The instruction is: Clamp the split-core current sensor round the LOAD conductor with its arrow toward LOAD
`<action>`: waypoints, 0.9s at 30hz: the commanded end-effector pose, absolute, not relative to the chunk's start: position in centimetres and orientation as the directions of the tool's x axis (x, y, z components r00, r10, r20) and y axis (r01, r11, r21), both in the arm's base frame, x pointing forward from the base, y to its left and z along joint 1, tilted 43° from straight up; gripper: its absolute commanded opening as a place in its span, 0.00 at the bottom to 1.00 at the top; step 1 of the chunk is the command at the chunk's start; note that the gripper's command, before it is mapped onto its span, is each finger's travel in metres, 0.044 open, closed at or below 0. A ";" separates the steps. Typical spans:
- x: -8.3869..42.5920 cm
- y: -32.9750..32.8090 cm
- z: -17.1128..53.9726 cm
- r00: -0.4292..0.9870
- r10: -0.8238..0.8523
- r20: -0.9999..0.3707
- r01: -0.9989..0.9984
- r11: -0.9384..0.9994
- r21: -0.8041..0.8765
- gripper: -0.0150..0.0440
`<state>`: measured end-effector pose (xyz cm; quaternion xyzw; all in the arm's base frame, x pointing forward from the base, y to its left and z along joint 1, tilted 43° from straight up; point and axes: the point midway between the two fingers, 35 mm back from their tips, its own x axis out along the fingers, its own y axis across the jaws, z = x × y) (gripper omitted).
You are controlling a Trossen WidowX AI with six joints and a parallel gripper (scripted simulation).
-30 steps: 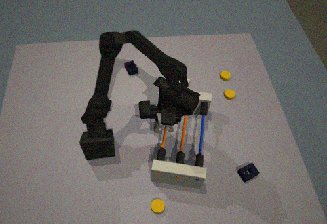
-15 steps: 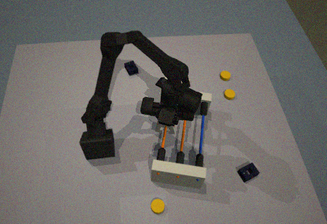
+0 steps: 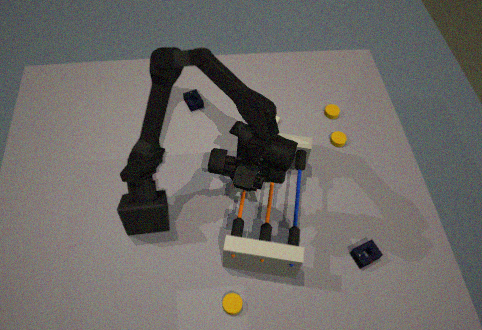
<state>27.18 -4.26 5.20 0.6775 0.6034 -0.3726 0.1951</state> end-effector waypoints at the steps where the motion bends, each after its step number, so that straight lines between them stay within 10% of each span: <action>1: 27.2 -3.8 4.7 -0.002 0.674 -0.738 0.961 -0.202 -0.187 0.25; 27: 27.1 -2.5 3.3 -0.006 0.674 -0.739 0.963 -0.195 -0.185 0.25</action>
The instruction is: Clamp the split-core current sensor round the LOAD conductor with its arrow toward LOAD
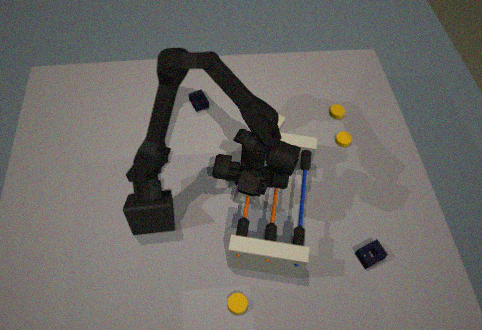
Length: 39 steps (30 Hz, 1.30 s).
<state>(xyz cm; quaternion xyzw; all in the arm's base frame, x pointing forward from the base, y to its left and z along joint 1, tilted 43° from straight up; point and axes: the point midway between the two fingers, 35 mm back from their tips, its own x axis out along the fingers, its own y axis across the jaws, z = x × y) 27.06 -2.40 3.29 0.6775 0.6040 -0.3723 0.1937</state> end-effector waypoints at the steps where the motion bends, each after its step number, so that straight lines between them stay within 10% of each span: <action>1: 27.1 -2.5 3.3 -0.006 0.674 -0.739 0.963 -0.195 -0.185 0.25; 34: 27.1 -2.5 3.3 -0.006 0.674 -0.739 0.963 -0.195 -0.185 0.25; 39: 27.1 -2.5 3.3 -0.006 0.674 -0.739 0.963 -0.195 -0.185 0.48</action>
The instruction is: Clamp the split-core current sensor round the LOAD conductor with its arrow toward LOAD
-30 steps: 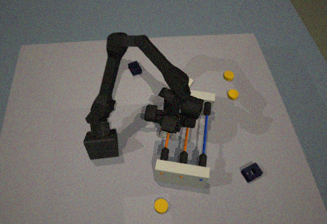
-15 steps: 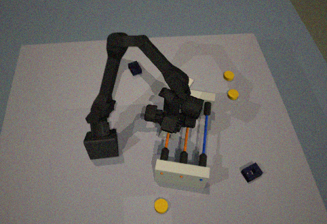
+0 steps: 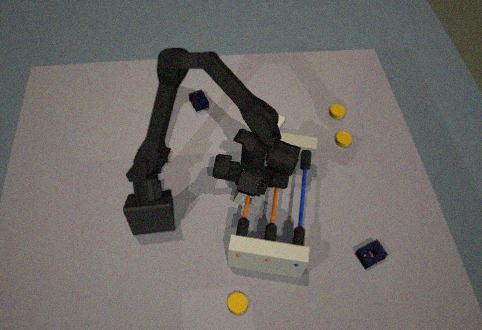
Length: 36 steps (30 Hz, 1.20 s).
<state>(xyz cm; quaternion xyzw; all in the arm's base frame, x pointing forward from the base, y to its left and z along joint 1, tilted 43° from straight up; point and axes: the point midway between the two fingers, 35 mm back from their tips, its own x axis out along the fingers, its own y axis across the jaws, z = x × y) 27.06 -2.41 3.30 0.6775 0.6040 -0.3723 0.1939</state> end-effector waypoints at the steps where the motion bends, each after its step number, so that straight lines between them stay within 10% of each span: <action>1: 27.1 -2.5 3.3 -0.006 0.674 -0.739 0.963 -0.195 -0.185 0.52; 12: 27.1 -2.5 3.3 -0.006 0.674 -0.739 0.963 -0.195 -0.185 1.00; 36: 27.0 0.8 -0.2 -0.002 0.677 -0.736 0.962 -0.201 -0.187 1.00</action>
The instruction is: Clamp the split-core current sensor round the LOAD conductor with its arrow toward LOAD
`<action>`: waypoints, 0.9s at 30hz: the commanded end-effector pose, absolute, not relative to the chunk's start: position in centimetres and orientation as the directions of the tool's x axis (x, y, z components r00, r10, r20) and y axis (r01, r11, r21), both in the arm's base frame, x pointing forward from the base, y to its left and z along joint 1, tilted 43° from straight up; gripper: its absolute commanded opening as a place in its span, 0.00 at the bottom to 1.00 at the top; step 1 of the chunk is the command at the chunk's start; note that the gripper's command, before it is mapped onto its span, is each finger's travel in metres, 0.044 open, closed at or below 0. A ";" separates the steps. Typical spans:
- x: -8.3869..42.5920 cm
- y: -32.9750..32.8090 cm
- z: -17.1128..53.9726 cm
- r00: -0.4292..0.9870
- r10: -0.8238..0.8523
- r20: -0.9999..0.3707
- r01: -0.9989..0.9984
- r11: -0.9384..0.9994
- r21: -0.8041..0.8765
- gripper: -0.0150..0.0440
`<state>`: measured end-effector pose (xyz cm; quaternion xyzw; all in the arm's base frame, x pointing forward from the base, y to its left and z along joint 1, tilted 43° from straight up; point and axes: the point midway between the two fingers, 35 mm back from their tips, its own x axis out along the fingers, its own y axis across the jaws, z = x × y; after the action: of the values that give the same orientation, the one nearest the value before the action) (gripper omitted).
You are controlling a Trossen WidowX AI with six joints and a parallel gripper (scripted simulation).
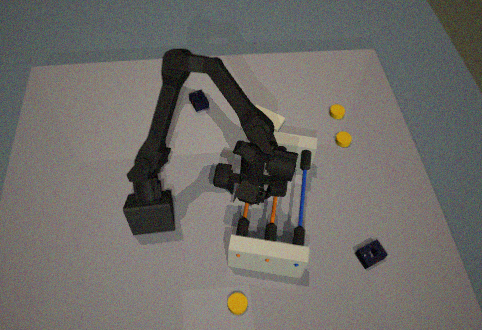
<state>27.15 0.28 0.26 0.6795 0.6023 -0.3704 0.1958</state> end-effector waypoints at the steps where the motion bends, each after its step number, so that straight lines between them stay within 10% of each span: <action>1: 27.0 0.9 -0.3 -0.002 0.677 -0.736 0.962 -0.201 -0.187 1.00; 27: 27.1 1.8 -1.3 -0.002 0.675 -0.738 0.963 -0.196 -0.182 0.85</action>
<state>27.04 1.85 -1.38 0.6790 0.6031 -0.3711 0.1936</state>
